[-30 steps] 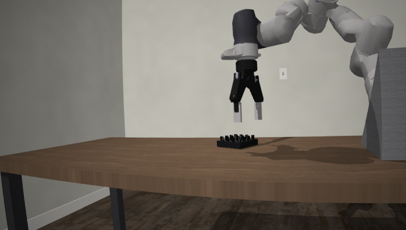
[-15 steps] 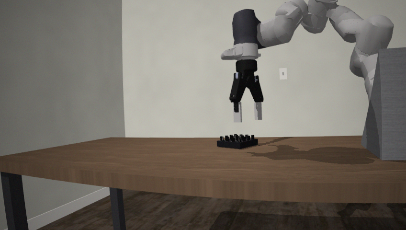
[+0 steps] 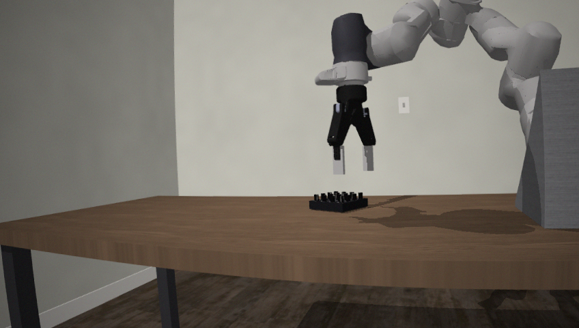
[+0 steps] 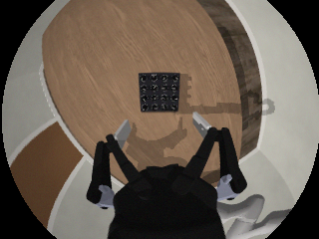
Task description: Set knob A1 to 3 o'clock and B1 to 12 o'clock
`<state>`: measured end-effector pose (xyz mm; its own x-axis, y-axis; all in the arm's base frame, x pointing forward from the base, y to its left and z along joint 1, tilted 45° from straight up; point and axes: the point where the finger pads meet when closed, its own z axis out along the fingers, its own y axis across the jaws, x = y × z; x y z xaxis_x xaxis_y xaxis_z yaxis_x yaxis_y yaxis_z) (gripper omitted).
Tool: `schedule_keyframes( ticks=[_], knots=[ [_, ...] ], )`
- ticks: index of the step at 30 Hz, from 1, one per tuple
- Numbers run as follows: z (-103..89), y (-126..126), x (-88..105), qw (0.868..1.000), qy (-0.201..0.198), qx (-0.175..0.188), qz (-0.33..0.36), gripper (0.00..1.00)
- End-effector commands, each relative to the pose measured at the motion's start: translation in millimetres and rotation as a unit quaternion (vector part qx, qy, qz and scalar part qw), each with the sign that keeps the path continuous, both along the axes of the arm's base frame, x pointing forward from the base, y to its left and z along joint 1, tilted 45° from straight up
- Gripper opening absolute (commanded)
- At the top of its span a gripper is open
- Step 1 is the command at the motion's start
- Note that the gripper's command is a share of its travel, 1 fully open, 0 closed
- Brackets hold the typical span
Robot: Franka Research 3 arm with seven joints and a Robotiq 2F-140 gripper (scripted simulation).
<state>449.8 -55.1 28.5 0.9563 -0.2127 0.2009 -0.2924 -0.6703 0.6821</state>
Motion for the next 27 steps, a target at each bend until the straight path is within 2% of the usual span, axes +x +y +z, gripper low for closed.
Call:
schedule_keyframes(
  ticks=[1, 27],
  knots=[
    [-0.2, -0.4, -0.1, 1.000, 0.003, -0.001, 0.002, 1.00],
    [-1.7, 1.1, -4.9, 1.000, 0.003, -0.001, 0.002, 1.00]
  ],
)
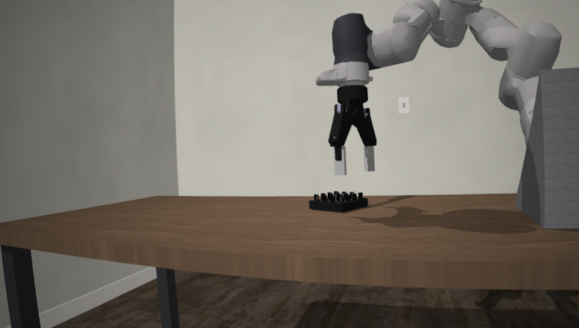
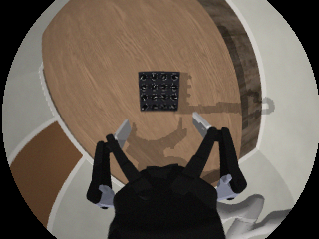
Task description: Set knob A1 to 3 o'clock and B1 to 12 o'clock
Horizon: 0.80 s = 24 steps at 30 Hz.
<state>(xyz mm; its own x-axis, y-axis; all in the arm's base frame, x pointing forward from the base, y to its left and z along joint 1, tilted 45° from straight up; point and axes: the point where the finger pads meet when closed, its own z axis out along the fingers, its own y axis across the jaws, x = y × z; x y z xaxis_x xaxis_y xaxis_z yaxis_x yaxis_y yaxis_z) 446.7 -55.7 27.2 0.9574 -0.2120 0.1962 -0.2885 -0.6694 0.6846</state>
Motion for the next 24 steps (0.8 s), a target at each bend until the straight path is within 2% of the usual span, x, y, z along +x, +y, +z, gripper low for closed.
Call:
schedule_keyframes(
  ticks=[1, 24],
  knots=[
    [-0.8, 2, -3.1, 1.000, 0.000, 0.000, 0.002, 1.00],
    [-11.4, 13, -37.0, 1.000, 0.000, 0.000, 0.002, 1.00]
  ],
)
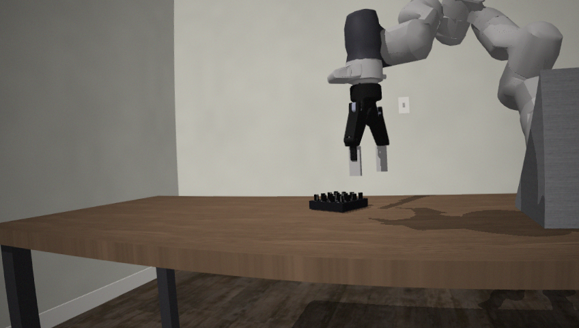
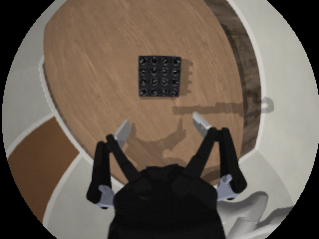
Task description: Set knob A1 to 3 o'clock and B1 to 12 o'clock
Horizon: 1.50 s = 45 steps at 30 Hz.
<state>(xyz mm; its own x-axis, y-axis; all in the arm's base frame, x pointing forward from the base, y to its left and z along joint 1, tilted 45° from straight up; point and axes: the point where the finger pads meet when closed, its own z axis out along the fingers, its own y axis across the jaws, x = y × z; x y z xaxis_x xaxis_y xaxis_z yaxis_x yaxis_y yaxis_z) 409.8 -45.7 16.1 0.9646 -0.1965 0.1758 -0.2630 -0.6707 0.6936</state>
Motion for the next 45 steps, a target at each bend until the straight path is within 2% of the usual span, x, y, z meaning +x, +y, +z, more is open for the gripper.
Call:
schedule_keyframes(
  ticks=[1, 10, 45],
  knots=[
    [-0.7, 3.6, -1.5, 1.000, -0.011, 0.002, -0.005, 1.00],
    [-2.7, 5.7, -8.1, 1.000, -0.011, 0.002, -0.005, 1.00],
    [-2.8, 5.7, -8.3, 1.000, -0.011, 0.002, -0.005, 1.00]
  ],
)
